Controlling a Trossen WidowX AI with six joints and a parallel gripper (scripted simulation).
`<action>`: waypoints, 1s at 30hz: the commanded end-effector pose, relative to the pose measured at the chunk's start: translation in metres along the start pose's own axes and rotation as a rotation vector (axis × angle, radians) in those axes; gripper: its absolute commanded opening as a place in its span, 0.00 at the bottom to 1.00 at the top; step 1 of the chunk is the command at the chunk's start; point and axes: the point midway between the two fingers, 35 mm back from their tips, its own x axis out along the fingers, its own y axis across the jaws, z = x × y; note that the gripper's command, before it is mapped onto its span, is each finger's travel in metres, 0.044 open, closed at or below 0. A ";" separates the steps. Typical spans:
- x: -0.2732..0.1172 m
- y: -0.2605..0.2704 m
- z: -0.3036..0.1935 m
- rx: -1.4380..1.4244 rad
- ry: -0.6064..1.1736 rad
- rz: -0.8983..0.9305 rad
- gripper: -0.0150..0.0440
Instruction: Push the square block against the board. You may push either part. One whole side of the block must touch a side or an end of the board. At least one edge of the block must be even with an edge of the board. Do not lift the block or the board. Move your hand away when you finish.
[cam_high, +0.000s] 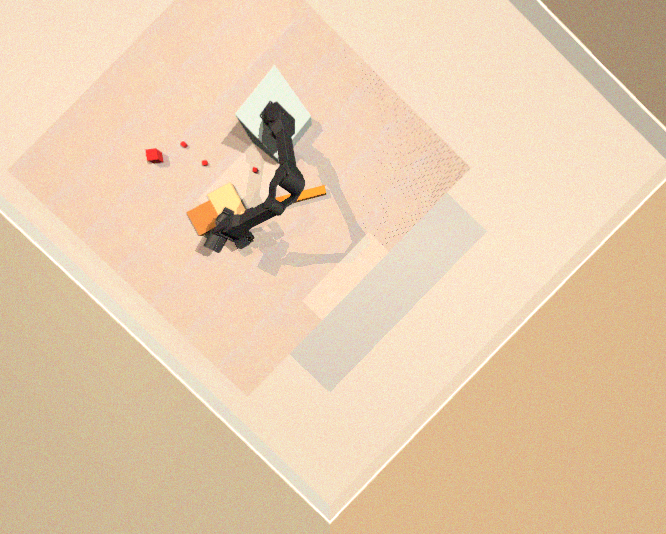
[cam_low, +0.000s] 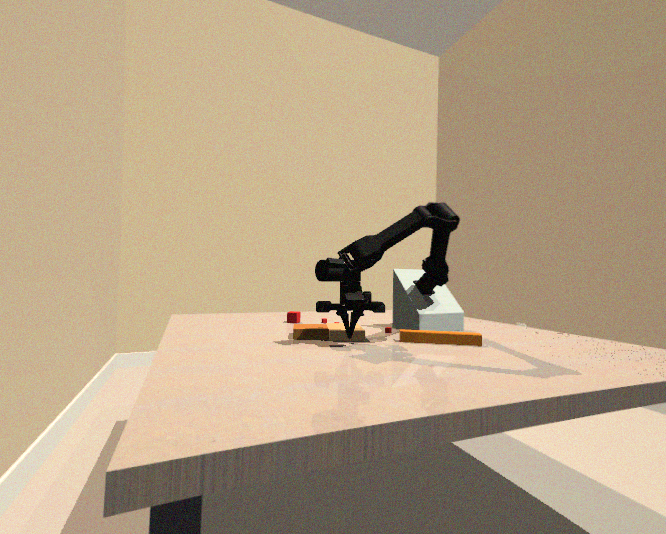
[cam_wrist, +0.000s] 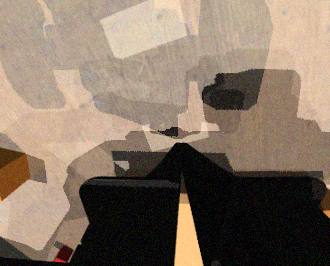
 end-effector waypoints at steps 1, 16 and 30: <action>0.008 -0.002 -0.004 0.011 0.004 -0.005 0.25; 0.008 -0.002 -0.017 0.011 0.005 -0.005 0.25; 0.008 -0.003 -0.030 0.011 0.006 -0.005 0.25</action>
